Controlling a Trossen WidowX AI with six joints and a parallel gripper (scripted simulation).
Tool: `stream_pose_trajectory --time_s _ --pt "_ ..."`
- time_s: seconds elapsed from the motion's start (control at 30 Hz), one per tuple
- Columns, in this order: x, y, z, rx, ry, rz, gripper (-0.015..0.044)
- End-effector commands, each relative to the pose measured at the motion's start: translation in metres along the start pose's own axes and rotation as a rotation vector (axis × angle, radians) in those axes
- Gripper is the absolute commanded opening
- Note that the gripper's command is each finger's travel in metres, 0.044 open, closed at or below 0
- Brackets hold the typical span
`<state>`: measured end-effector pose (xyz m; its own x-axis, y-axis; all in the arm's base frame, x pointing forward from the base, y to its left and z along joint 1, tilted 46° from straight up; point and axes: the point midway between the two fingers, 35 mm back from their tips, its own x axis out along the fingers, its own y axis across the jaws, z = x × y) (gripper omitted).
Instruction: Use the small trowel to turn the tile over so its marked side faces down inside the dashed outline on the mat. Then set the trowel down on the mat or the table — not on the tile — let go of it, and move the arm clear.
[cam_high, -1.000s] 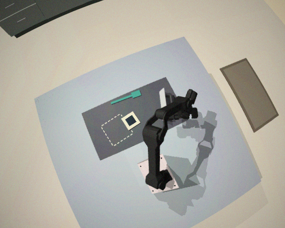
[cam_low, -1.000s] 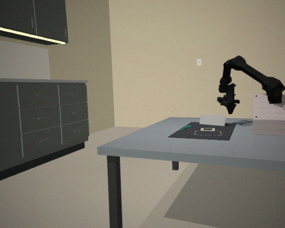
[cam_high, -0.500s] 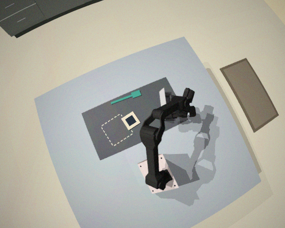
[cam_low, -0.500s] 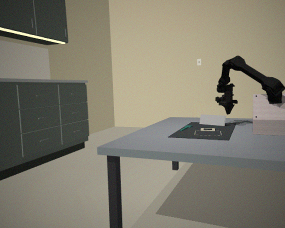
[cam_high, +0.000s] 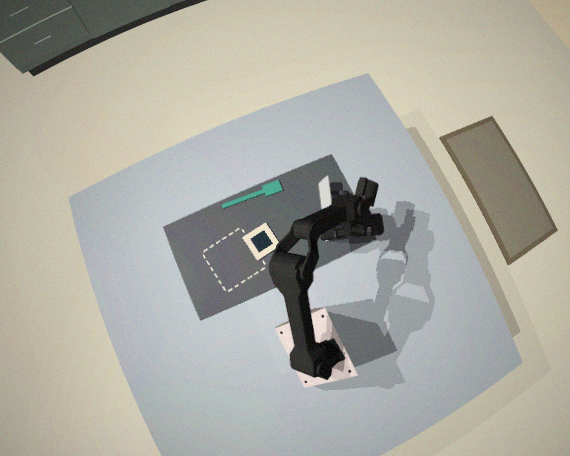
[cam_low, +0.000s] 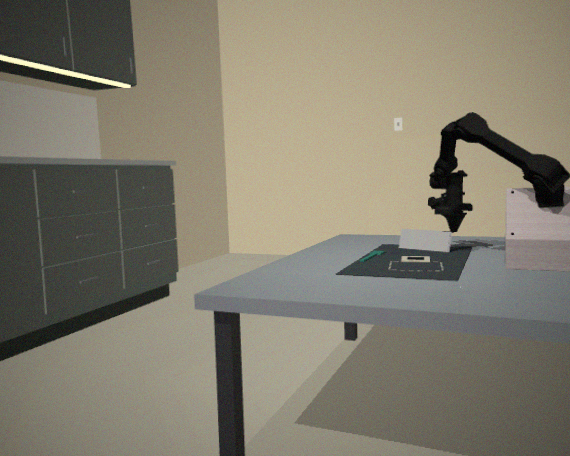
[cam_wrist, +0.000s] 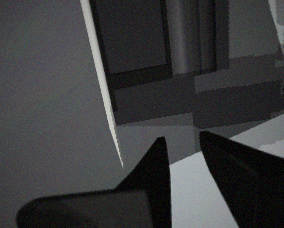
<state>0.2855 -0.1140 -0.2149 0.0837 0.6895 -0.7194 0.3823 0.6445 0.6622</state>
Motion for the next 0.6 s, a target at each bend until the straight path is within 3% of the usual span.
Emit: stream_pose_trajectory --time_s 0.0,0.57 --pt "0.006 0.006 -0.004 0.005 0.01 0.008 0.01" --pt "0.006 0.033 0.0 0.005 0.01 0.01 0.01"
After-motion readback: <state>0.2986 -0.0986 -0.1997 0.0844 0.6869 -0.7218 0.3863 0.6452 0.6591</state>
